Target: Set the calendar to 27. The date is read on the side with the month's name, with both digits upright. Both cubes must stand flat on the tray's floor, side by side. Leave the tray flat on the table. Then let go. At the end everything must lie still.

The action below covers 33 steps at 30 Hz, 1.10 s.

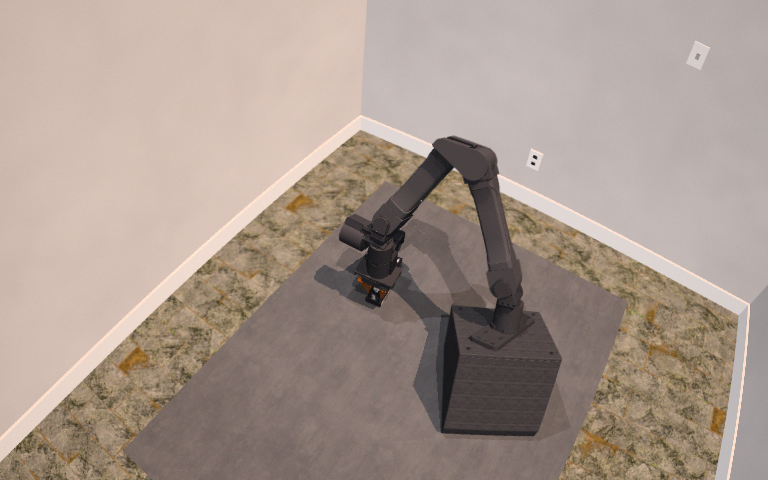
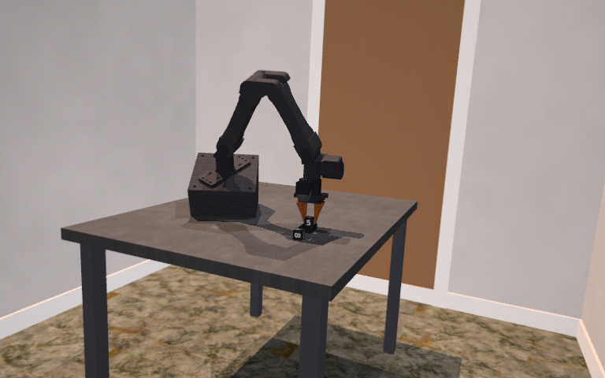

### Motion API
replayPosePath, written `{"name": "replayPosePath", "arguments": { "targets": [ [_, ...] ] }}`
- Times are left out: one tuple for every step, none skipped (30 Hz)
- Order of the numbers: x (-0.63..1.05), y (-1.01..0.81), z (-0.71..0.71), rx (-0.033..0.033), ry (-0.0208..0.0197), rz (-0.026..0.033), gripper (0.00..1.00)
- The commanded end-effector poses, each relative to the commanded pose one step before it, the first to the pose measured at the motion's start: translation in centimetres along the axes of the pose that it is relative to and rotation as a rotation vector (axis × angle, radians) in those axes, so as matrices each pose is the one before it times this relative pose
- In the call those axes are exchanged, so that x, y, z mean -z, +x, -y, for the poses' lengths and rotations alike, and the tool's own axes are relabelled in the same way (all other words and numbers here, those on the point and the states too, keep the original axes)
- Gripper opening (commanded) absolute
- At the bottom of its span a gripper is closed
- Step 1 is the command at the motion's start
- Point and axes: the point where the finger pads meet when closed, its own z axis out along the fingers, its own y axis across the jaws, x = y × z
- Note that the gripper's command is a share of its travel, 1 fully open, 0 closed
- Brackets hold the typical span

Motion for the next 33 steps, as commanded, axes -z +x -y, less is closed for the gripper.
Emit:
{"name": "replayPosePath", "arguments": {
  "targets": [
    [0.158, 0.018, -0.123, 0.00273, -0.00577, 0.00054, 0.37],
    [0.000, 0.000, 0.000, 0.00000, 0.00000, 0.00000, 0.41],
    [0.000, 0.000, 0.000, 0.00000, 0.00000, 0.00000, 0.41],
    [0.000, 0.000, 0.000, 0.00000, 0.00000, 0.00000, 0.41],
    [0.000, 0.000, 0.000, 0.00000, 0.00000, 0.00000, 0.45],
    [0.000, 0.000, 0.000, 0.00000, 0.00000, 0.00000, 0.45],
    [0.000, 0.000, 0.000, 0.00000, 0.00000, 0.00000, 0.45],
    [0.000, 0.000, 0.000, 0.00000, 0.00000, 0.00000, 0.45],
    [0.000, 0.000, 0.000, 0.00000, 0.00000, 0.00000, 0.45],
    [0.000, 0.000, 0.000, 0.00000, 0.00000, 0.00000, 0.45],
    [0.000, 0.000, 0.000, 0.00000, 0.00000, 0.00000, 0.45],
    [0.000, 0.000, 0.000, 0.00000, 0.00000, 0.00000, 0.45],
    [0.000, 0.000, 0.000, 0.00000, 0.00000, 0.00000, 0.45],
    [0.000, 0.000, 0.000, 0.00000, 0.00000, 0.00000, 0.45],
    [0.000, 0.000, 0.000, 0.00000, 0.00000, 0.00000, 0.45],
    [0.003, 0.000, 0.000, 0.00000, 0.00000, 0.00000, 0.45],
    [0.021, 0.000, 0.000, 0.00000, 0.00000, 0.00000, 0.45],
    [0.052, 0.000, -0.001, 0.00000, 0.00000, -0.00001, 0.45],
    [0.094, 0.000, -0.001, -0.00001, 0.00000, -0.00001, 0.45],
    [0.144, 0.000, -0.001, -0.00001, -0.00001, -0.00002, 0.45],
    [0.199, 0.000, 0.000, -0.00001, -0.00001, -0.00002, 0.45],
    [0.260, 0.000, -0.002, -0.00002, -0.00001, -0.00003, 0.45],
    [0.319, 0.000, -0.001, -0.00002, -0.00001, -0.00003, 0.45],
    [0.379, 0.000, -0.001, -0.00002, -0.00001, -0.00004, 0.45],
    [0.438, 0.000, -0.002, -0.00003, -0.00001, -0.00005, 0.45],
    [0.482, 0.000, -0.002, -0.00003, -0.00001, -0.00006, 0.45],
    [0.000, 0.000, 0.000, 0.00000, 0.00000, 0.00000, 0.45],
    [0.000, 0.000, 0.000, 0.00000, 0.00000, 0.00000, 0.45],
    [0.517, 0.001, -0.002, -0.00003, -0.00001, -0.00006, 0.45],
    [0.543, 0.001, -0.002, -0.00003, -0.00001, -0.00006, 0.45],
    [0.559, 0.001, -0.002, -0.00003, -0.00001, -0.00007, 0.45],
    [0.565, 0.001, -0.003, -0.00003, -0.00001, -0.00007, 0.45],
    [0.562, 0.001, -0.003, -0.00003, -0.00001, -0.00007, 0.45]
  ]
}}
